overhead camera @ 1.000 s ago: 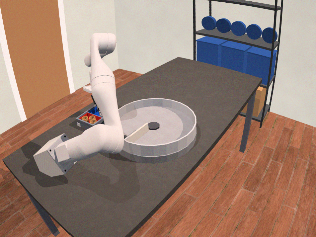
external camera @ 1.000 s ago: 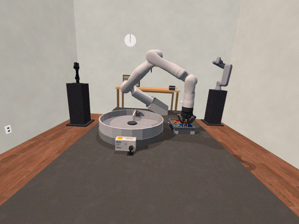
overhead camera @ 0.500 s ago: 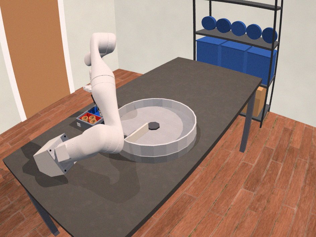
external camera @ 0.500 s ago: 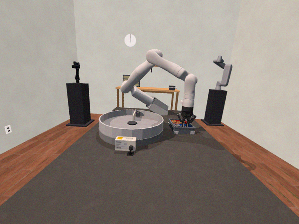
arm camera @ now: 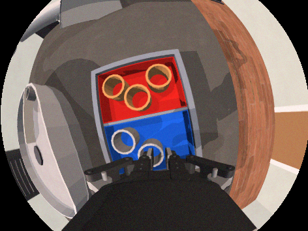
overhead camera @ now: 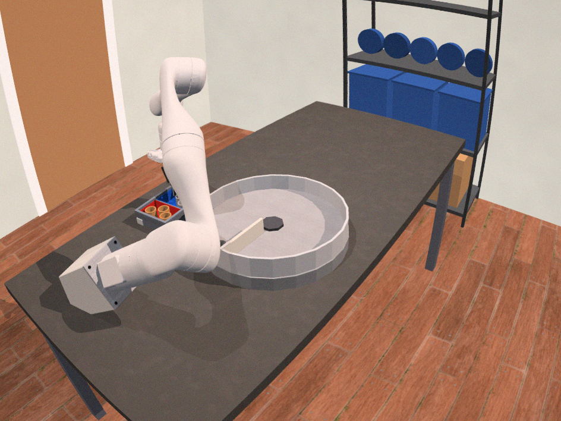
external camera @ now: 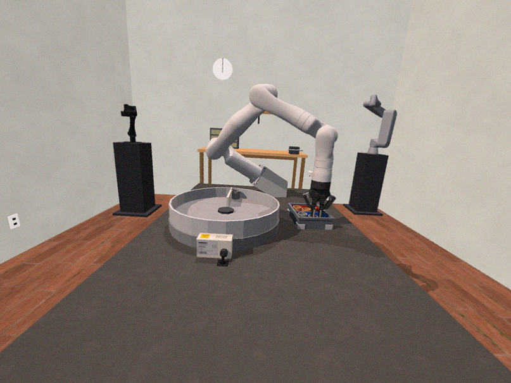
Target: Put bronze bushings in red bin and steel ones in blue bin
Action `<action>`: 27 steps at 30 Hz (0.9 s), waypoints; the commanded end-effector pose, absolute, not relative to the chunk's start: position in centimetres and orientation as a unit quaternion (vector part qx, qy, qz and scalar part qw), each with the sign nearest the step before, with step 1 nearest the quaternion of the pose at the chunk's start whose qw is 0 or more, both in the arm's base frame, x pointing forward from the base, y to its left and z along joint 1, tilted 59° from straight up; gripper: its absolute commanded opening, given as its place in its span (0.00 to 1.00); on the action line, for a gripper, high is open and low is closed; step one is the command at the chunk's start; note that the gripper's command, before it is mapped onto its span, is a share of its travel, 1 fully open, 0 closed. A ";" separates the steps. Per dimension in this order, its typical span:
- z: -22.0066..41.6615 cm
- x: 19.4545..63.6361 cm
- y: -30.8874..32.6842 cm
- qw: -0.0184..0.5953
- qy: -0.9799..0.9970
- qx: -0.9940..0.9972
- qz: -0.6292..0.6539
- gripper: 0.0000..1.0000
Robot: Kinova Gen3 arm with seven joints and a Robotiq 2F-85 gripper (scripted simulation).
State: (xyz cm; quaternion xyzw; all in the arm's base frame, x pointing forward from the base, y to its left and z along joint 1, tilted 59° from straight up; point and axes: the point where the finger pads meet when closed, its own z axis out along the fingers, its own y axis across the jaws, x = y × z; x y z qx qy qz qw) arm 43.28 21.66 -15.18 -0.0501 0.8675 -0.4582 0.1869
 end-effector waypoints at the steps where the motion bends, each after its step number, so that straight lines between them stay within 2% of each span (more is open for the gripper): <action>1: -15.1 43.3 21.9 0.188 0.868 -0.051 -0.457 0.19; 27: -14.7 43.0 22.5 0.188 0.868 -0.051 -0.457 0.19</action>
